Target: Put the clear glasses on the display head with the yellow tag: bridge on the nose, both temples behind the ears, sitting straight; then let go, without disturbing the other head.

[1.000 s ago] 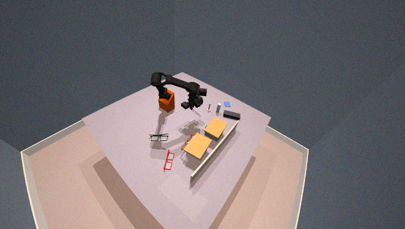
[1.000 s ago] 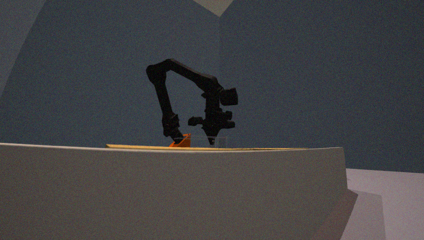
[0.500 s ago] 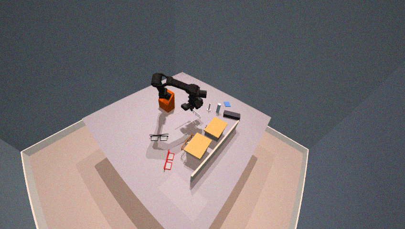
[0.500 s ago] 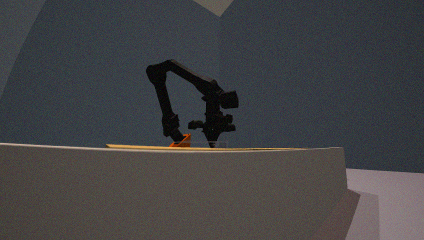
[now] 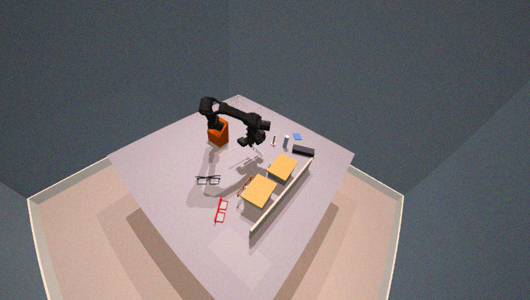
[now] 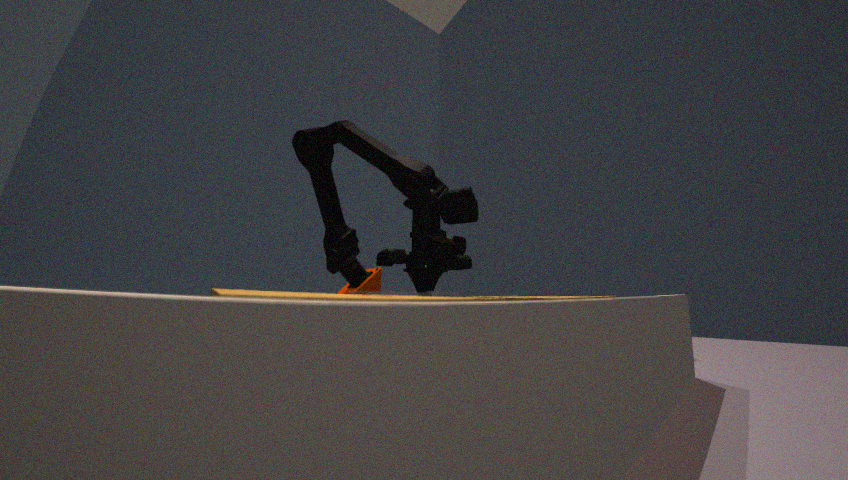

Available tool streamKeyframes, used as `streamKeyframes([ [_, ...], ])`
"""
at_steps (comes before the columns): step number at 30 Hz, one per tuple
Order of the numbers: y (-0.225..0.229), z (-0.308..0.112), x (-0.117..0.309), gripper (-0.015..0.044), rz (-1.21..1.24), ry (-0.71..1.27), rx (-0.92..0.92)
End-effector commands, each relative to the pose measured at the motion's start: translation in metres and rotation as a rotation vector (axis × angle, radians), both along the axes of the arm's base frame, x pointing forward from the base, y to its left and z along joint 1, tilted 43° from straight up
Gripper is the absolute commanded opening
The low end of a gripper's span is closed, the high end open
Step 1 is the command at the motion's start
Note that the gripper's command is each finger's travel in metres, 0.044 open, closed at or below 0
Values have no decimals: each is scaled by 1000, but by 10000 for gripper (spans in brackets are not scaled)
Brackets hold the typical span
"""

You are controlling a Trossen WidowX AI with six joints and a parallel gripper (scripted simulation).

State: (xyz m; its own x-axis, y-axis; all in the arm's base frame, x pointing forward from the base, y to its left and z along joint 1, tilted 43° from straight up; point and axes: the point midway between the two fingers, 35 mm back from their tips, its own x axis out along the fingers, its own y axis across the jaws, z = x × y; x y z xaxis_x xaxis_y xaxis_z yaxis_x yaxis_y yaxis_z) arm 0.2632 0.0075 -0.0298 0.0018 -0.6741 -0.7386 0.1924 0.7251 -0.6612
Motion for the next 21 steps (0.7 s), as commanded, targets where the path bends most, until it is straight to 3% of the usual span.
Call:
streamKeyframes([
  [1, -4, -4, -1, 0, 4, 4, -7],
  [21, -18, -18, -1, 0, 5, 4, -7],
])
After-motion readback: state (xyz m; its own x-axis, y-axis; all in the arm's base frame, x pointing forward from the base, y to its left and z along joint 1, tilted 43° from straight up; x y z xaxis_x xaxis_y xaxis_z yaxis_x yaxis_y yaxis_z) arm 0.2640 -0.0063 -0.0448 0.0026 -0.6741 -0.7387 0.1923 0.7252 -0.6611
